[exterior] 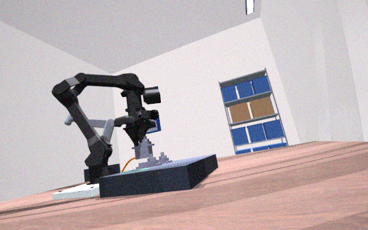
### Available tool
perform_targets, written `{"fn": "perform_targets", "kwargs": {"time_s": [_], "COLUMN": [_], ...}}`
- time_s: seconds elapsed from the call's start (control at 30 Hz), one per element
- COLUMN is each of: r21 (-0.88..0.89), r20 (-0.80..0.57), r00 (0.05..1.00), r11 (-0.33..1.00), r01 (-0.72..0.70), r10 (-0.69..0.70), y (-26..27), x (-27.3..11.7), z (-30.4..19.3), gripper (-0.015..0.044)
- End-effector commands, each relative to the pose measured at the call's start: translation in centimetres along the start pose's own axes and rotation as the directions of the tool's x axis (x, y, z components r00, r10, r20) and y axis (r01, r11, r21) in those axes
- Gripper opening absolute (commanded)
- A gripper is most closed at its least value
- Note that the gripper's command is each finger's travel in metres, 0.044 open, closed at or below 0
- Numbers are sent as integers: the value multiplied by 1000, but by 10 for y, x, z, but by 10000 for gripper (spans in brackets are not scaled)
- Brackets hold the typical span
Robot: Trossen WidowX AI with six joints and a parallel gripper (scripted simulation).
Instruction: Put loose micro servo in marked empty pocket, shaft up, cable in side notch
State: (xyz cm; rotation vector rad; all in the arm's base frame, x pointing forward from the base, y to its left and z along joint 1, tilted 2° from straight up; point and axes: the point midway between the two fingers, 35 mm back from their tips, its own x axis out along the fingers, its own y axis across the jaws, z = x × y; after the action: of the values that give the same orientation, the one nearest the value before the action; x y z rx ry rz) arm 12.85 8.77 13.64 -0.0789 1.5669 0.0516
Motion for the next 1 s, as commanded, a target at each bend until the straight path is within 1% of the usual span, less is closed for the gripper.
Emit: {"fn": "perform_targets", "kwargs": {"time_s": [0.0,0.97], "r21": [-4,-3], "r20": [3,4], "r00": [1000,1000], "r11": [1000,1000], "r01": [5,13], "r10": [-5,-13], "y": [-15,-88], "x": [0,-1], "z": [-1,-2], "gripper": [0,0]}}
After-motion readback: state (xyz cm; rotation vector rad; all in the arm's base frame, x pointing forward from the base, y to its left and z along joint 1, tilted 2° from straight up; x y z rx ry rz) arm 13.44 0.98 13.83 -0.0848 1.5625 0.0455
